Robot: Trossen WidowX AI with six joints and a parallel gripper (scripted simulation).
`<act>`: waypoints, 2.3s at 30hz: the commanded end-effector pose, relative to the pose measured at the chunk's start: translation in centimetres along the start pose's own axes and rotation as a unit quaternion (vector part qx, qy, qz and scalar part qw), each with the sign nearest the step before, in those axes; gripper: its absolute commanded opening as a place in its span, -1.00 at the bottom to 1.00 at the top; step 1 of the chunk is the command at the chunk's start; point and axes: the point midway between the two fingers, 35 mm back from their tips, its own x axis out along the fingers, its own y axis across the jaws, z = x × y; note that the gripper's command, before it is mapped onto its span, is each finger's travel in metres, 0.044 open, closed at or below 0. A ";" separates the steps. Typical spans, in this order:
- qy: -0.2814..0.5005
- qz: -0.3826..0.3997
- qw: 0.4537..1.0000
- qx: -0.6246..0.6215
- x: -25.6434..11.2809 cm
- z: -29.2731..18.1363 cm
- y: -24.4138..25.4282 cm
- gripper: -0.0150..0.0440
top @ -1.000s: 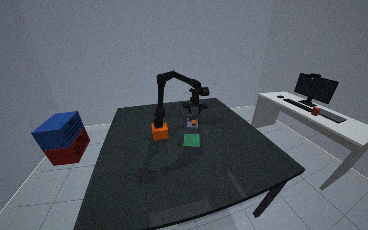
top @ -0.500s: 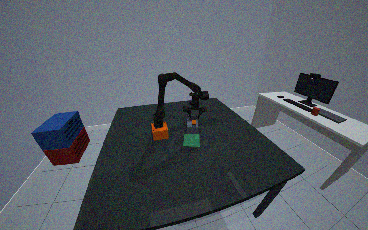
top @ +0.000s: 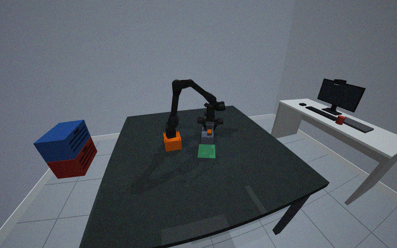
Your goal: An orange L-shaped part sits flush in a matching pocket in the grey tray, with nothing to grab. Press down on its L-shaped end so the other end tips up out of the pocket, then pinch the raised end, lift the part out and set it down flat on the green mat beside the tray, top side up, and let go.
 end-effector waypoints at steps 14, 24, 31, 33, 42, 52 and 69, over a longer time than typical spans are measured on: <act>0.000 0.001 1.000 0.000 1.5 0.0 0.1 0.10; 0.000 0.001 1.000 0.000 1.5 0.0 0.1 -0.12; 0.000 0.001 1.000 0.000 1.5 0.0 0.1 -0.49; 0.000 0.001 1.000 0.000 1.5 0.0 0.1 -0.49; 0.000 0.002 1.000 -0.001 0.4 0.0 0.2 -0.49; 0.000 0.003 1.000 -0.002 -1.1 0.0 0.2 -0.49; 0.000 0.004 1.000 -0.003 -3.8 0.0 0.2 -0.49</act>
